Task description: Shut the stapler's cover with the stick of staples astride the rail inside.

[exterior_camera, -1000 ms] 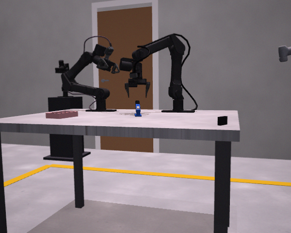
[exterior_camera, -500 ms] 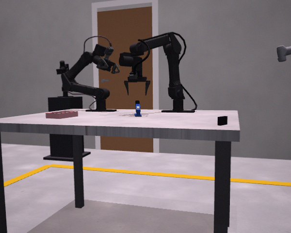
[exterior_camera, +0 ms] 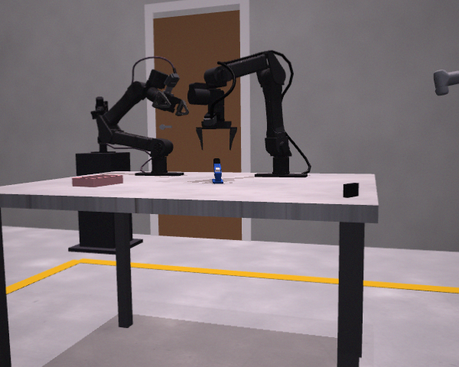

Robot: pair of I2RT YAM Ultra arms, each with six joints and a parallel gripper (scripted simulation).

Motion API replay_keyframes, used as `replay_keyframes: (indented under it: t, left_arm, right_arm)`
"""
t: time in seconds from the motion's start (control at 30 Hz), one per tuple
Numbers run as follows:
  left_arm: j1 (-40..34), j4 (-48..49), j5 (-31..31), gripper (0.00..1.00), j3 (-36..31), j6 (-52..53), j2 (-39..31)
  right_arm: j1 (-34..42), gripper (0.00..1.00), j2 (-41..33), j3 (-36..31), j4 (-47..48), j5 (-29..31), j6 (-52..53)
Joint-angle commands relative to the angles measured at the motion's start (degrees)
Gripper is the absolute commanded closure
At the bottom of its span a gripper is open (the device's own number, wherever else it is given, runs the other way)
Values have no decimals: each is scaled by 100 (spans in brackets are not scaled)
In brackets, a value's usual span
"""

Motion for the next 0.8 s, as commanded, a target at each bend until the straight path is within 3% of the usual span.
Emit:
replay_keyframes:
  t: [0.0,0.03,0.23,0.3,0.4,0.77]
  left_arm:
    - [-3,-112,27,0,155,45,52]
    - [-3,-112,27,0,155,45,52]
    - [-3,-112,27,68,155,45,52]
    - [-3,-112,27,68,155,45,52]
    - [-3,-112,27,100,155,45,52]
    - [17,113,27,100,-105,87,76]
  right_arm:
    - [71,0,-36,-3,21,63,59]
    - [71,0,-36,-3,21,63,59]
    - [71,0,-36,-3,21,63,59]
    - [71,0,-36,-3,21,63,59]
    - [71,0,-36,-3,21,63,59]
    - [71,0,-36,-3,21,63,59]
